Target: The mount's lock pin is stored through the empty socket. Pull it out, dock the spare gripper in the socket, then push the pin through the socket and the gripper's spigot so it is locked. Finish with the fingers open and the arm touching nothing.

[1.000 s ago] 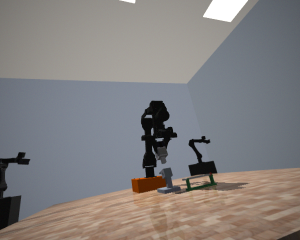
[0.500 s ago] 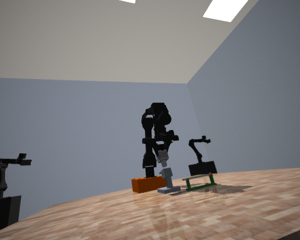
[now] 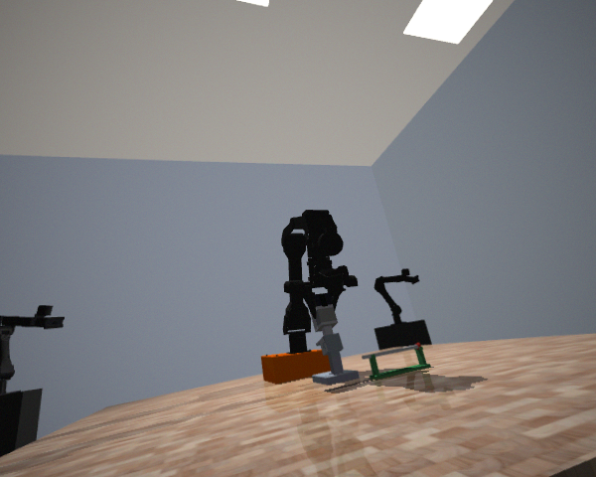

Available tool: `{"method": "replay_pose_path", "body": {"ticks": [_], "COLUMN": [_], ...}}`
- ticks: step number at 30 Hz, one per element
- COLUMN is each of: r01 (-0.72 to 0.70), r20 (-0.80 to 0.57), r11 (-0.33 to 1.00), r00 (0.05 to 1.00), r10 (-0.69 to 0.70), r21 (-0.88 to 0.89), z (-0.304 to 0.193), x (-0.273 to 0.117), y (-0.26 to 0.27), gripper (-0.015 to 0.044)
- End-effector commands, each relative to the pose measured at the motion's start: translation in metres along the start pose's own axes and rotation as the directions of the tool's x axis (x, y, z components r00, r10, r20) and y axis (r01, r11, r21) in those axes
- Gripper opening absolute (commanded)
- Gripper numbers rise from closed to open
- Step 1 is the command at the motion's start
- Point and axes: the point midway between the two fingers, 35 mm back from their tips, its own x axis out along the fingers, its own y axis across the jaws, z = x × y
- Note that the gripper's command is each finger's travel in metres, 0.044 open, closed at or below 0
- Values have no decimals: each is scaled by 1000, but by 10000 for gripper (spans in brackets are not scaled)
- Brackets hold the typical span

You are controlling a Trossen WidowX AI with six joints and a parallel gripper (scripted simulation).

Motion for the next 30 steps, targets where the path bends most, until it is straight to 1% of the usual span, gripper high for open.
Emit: {"method": "replay_pose_path", "body": {"ticks": [1,17,30], "r01": [-3,-4,0], "r20": [0,1,-1], "r11": [1000,1000,1000], "r00": [1000,1000,1000], "r10": [3,4,0], "r21": [4,3,-1], "z": [3,13,11], "x": [5,23,21], "y": [1,1,0], "gripper": [0,0,0]}}
